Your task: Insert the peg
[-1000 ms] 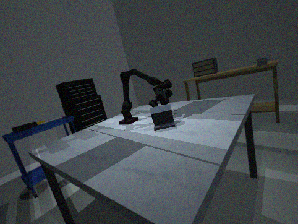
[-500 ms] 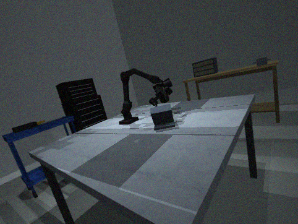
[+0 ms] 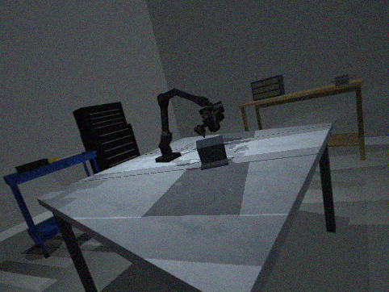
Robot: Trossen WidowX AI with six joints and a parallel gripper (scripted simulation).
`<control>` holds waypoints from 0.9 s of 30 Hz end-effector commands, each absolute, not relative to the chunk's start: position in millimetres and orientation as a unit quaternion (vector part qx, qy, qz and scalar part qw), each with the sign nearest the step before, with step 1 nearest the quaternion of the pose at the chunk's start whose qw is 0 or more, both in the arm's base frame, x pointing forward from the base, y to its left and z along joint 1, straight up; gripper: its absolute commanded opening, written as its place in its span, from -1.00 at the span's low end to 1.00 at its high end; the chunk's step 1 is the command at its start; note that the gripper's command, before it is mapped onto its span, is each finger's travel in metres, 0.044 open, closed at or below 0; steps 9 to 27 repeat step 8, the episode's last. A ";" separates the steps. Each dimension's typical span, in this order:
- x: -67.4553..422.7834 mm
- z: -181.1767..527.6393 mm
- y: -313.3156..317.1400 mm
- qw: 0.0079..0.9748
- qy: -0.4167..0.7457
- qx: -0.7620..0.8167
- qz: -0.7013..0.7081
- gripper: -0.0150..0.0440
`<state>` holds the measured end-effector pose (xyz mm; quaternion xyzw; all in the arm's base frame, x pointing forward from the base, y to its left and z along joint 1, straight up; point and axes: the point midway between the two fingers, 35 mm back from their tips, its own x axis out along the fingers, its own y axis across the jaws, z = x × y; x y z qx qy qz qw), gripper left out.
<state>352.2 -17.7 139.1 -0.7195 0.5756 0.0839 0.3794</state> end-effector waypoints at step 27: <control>347.1 147.9 -6.0 0.380 0.575 -0.720 0.081 1.00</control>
